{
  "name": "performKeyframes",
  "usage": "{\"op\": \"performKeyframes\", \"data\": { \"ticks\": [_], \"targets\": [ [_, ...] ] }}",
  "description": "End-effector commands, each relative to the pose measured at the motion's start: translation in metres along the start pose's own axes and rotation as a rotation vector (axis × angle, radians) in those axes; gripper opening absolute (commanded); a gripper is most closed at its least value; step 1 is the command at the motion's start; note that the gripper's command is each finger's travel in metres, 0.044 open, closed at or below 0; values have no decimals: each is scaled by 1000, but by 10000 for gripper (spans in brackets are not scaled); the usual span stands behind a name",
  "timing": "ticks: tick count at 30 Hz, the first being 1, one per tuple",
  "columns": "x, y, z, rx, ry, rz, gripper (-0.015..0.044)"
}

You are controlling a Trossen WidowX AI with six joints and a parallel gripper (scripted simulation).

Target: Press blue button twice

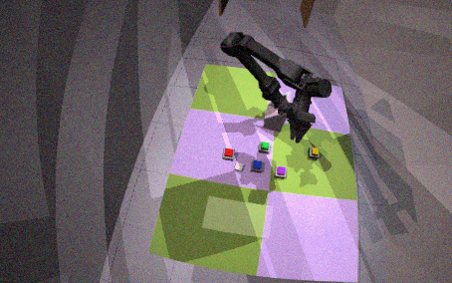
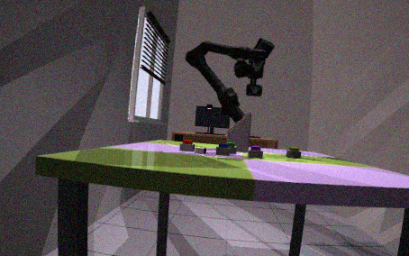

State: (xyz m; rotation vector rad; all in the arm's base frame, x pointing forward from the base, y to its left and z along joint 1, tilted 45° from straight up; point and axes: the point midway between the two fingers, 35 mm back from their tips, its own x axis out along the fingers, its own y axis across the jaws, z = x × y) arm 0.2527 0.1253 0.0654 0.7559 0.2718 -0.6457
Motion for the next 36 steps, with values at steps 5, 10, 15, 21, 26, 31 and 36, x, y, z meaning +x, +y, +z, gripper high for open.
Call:
{"op": "performKeyframes", "data": {
  "ticks": [5, 10, 15, 21, 26, 31, 36],
  "targets": [
    [29, -6, 15, -360, 4, -183, 400],
    [66, -24, 43, -838, 145, -445, 400],
    [94, -49, 74, -1244, 444, -645, 400],
    [107, -69, 97, -1460, 717, -710, 400],
    [108, -71, 99, -1478, 746, -713, 400],
    [108, -71, 99, -1478, 746, -713, 400],
    [108, -71, 99, -1478, 746, -713, 400]
  ]
}}
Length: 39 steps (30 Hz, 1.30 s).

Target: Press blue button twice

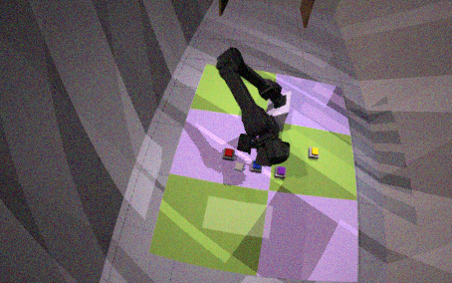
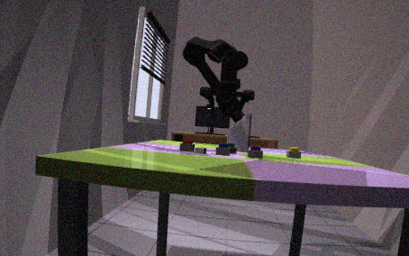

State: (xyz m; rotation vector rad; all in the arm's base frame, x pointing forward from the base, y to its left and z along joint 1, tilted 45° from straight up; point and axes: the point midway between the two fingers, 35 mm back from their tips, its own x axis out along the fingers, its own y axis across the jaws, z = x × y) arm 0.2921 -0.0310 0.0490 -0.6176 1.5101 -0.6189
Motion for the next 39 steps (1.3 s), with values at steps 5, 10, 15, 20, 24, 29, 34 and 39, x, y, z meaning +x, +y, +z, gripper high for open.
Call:
{"op": "performKeyframes", "data": {
  "ticks": [5, 10, 15, 20, 24, 29, 34, 39],
  "targets": [
    [25, 1, 1, -31, 16, 11, 321],
    [63, 1, -1, -31, 17, 7, 190],
    [63, 1, -1, -31, 17, 7, 59],
    [63, 1, -1, -31, 17, 7, 20],
    [63, 1, -1, -31, 17, 7, 20],
    [66, 1, -1, -31, 17, 7, 20],
    [74, 1, -1, -31, 16, 7, 20],
    [82, 1, -1, -31, 17, 7, 20]
  ]
}}
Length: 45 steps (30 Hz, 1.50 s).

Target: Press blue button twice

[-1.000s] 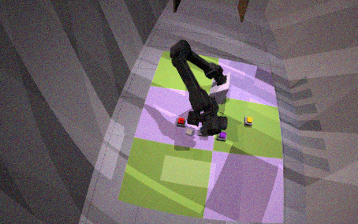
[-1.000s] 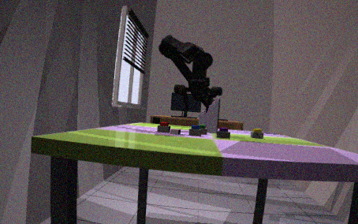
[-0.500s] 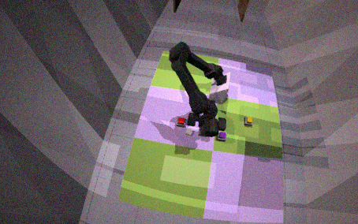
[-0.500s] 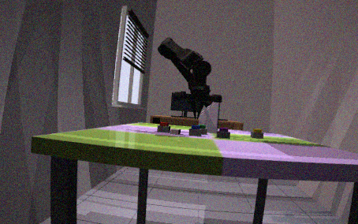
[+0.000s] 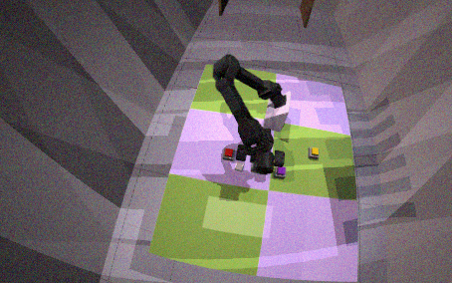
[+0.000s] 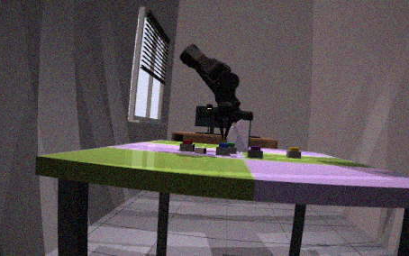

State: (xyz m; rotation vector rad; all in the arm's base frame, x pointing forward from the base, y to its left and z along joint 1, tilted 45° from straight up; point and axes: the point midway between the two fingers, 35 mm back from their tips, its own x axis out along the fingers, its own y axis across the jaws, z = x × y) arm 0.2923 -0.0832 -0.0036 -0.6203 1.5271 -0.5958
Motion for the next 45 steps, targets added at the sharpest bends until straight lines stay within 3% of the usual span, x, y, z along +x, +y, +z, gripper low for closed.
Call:
{"op": "performKeyframes", "data": {
  "ticks": [1, 31, 36, 45],
  "targets": [
    [9, 0, -3, -10, 10, -7, 20],
    [23, 0, -4, -10, 11, -8, 20],
    [-11, 0, -3, -10, 10, -7, 20],
    [-5, 0, -3, -10, 10, -7, 20]
  ]
}}
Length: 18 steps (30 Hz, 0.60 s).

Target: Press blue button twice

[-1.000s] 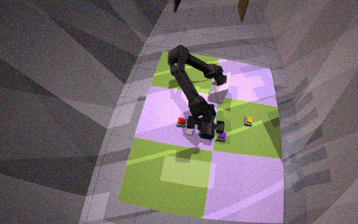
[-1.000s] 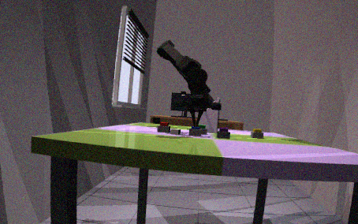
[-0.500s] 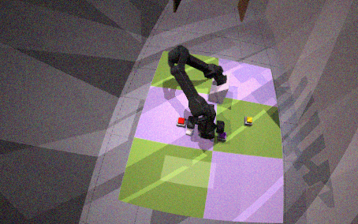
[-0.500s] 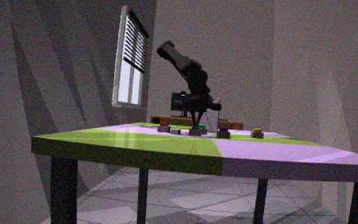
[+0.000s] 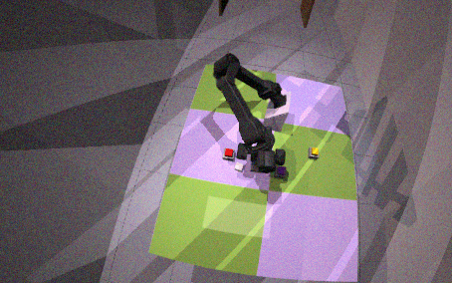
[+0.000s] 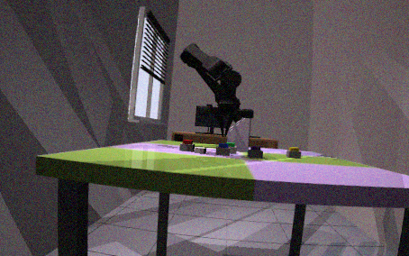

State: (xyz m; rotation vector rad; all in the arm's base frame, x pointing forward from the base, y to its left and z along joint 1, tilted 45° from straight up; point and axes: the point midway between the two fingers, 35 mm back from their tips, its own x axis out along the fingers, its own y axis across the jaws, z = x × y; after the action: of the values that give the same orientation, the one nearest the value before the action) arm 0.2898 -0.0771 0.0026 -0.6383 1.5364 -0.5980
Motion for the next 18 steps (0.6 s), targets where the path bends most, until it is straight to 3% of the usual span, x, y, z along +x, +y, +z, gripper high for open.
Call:
{"op": "performKeyframes", "data": {
  "ticks": [1, 18],
  "targets": [
    [5, 0, 0, 3, 3, 5, 20],
    [31, 0, -1, 3, 3, 4, 20]
  ]
}}
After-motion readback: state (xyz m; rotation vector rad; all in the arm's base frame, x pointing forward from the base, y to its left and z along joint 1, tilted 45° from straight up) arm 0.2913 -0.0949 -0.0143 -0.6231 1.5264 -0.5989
